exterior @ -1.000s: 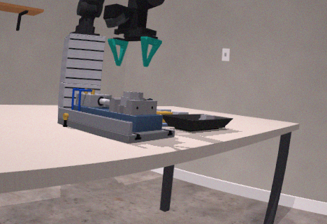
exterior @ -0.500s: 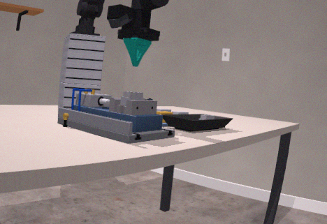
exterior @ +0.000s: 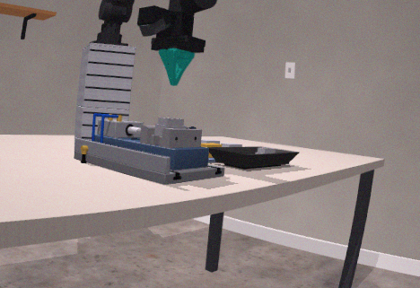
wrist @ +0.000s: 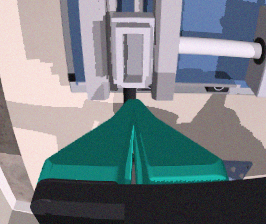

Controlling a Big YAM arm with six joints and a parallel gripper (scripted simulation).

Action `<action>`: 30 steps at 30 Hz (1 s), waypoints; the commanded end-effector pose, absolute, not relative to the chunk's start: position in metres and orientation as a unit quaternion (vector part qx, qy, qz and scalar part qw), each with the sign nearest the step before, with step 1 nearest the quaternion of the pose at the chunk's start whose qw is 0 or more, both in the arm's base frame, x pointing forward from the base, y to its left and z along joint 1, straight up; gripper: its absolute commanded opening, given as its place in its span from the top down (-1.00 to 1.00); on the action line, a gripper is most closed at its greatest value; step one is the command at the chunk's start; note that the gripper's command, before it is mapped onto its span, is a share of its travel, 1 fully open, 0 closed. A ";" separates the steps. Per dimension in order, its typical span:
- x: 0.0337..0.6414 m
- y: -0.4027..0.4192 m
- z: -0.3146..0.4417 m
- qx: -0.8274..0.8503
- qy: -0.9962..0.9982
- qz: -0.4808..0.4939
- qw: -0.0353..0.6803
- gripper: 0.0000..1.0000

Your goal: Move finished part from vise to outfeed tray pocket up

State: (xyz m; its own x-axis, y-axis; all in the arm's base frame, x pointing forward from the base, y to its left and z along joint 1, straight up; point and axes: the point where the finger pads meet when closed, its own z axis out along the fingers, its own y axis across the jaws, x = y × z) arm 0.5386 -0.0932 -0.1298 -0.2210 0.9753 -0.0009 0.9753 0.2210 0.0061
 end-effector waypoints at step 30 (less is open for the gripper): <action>0.543 -0.095 -0.122 0.628 0.778 0.005 0.007 -0.28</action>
State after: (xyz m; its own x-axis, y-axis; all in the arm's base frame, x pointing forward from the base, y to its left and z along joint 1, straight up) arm 0.5386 -0.0931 -0.1298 -0.2211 0.9753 -0.0009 0.9752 0.2211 0.0061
